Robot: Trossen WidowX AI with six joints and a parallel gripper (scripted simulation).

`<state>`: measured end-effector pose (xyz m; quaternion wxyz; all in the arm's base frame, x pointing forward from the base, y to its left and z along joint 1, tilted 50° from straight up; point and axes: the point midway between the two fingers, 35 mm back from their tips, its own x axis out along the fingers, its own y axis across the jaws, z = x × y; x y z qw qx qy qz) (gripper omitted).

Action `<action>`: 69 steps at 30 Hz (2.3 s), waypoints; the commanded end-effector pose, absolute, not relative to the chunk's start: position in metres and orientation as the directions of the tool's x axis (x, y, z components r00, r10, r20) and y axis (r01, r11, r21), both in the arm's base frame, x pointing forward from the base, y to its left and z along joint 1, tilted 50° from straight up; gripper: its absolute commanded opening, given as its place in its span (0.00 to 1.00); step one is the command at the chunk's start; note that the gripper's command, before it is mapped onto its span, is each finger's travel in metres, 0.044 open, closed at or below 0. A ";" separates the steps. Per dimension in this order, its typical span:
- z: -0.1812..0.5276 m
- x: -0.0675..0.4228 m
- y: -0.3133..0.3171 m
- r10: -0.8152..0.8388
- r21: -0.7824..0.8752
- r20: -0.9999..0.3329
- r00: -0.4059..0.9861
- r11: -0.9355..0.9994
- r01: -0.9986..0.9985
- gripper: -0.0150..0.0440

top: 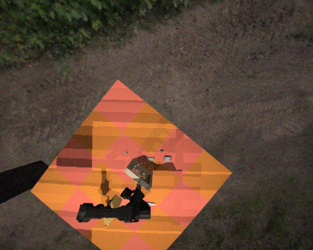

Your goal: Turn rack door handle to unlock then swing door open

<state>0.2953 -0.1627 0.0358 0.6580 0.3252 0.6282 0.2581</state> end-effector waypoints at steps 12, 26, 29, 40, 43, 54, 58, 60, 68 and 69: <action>0.021 0.300 -0.148 0.751 0.755 -0.655 0.084 0.652 0.063 0.76; 0.006 0.302 -0.130 0.751 0.756 -0.655 0.084 0.652 0.063 0.76; 0.003 0.302 -0.126 0.751 0.756 -0.655 0.084 0.652 0.063 0.76; -0.007 0.302 -0.113 0.752 0.757 -0.653 0.084 0.650 0.062 0.76; -0.007 0.302 -0.113 0.752 0.757 -0.653 0.084 0.650 0.062 0.67; -0.007 0.302 -0.113 0.752 0.757 -0.653 0.084 0.650 0.062 0.34; -0.007 0.302 -0.113 0.752 0.757 -0.653 0.084 0.650 0.062 0.30; -0.007 0.302 -0.113 0.752 0.757 -0.653 0.084 0.650 0.062 0.30; -0.007 0.302 -0.113 0.752 0.732 -0.653 0.084 0.599 0.325 0.30; -0.007 0.302 -0.113 0.752 0.721 -0.653 0.084 0.585 0.371 0.30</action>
